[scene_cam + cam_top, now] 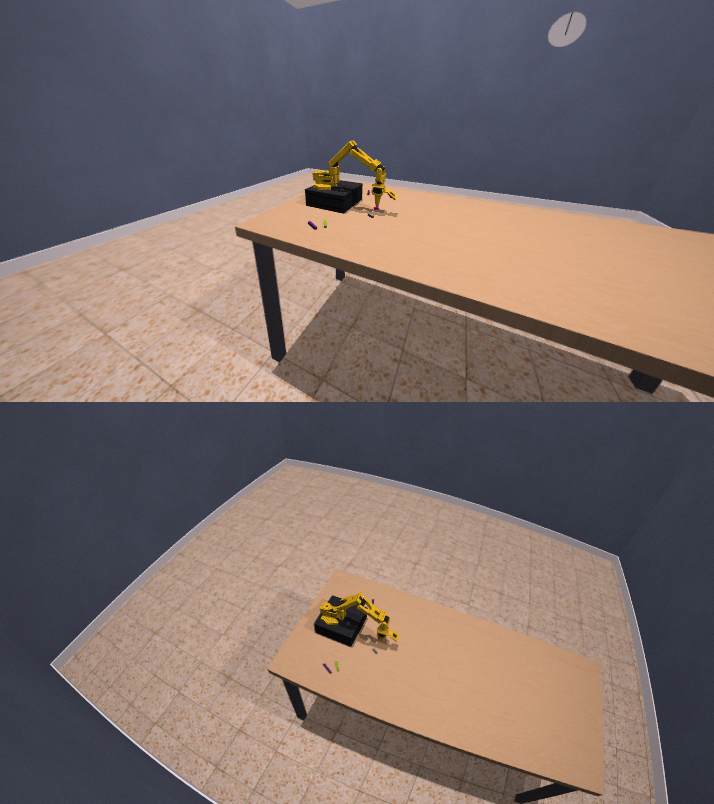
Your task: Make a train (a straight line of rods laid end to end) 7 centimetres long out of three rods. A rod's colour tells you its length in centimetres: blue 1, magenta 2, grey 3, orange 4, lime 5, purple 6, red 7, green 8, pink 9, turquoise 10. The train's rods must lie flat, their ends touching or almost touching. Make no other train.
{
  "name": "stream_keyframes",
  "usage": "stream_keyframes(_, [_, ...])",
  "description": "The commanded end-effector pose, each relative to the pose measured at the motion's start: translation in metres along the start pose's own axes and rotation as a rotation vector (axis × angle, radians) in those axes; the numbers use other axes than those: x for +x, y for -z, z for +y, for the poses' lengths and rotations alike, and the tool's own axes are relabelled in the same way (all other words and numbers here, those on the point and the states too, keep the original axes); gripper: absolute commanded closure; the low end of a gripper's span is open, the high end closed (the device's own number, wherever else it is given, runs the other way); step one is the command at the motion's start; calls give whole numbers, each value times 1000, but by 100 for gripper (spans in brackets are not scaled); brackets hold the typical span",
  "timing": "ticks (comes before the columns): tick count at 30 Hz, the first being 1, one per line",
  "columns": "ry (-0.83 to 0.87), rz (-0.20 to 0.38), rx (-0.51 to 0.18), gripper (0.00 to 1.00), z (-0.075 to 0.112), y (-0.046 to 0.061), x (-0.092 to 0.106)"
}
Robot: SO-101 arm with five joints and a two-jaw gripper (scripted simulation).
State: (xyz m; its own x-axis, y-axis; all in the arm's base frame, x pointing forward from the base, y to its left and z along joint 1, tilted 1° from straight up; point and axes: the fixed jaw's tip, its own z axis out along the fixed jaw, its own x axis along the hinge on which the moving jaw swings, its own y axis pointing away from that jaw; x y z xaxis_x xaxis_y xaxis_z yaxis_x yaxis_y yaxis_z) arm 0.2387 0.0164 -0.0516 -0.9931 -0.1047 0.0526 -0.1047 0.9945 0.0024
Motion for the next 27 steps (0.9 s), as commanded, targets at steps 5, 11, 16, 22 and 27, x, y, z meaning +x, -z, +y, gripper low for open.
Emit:
stream_keyframes(5, [170, -42, 3, 100, -42, 5, 5])
stream_keyframes(11, [255, -44, 5, 100, -63, 4, 13])
stream_keyframes(16, [360, -46, 8, 100, -88, 3, 25])
stream_keyframes(22, [475, -48, 11, 100, -113, 2, 41])
stream_keyframes(27, [527, -48, 13, 100, -123, 1, 49])
